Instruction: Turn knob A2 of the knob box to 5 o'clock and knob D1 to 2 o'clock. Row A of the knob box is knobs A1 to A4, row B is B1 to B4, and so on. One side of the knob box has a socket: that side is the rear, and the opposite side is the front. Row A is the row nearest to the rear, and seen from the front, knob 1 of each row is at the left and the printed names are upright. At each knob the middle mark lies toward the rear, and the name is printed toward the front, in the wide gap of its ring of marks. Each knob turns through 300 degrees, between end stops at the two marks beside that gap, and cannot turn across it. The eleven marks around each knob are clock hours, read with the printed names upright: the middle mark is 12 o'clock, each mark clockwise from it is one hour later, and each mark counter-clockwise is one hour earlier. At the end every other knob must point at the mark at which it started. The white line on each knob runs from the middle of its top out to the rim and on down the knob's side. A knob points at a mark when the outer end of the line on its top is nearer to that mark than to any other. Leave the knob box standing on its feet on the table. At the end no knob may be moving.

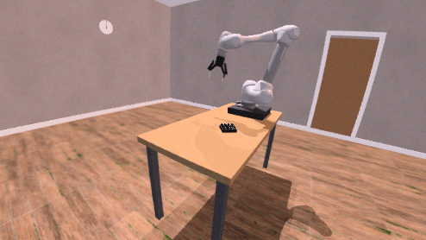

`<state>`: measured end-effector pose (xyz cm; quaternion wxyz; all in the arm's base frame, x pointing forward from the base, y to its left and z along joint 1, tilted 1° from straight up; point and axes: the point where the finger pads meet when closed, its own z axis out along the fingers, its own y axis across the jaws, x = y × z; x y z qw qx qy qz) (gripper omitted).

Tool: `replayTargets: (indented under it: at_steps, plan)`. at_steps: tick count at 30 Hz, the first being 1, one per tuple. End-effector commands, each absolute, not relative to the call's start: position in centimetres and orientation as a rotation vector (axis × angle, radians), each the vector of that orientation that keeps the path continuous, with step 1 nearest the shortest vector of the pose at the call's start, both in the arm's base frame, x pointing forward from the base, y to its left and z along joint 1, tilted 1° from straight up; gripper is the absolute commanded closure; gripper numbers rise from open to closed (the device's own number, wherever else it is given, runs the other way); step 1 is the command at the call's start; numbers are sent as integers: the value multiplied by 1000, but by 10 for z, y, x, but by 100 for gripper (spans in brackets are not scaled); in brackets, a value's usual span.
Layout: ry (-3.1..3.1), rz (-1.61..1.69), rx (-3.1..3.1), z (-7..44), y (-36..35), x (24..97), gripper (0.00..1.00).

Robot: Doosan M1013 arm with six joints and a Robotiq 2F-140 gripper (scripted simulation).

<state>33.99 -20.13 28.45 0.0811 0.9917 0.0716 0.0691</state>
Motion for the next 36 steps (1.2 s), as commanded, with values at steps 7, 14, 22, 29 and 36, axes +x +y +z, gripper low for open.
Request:
replayTargets:
  at_steps: [7, 14, 22, 29, 36]
  plan:
    - [505, 179, 2973, 267, -156, 413, 0]
    - [681, 159, 2963, 254, -119, 452, 0]
    - [831, 140, 2945, 240, -82, 482, 0]
    - [1034, 110, 2907, 220, -25, 518, 0]
    - [1194, 84, 2864, 201, 26, 541, 0]
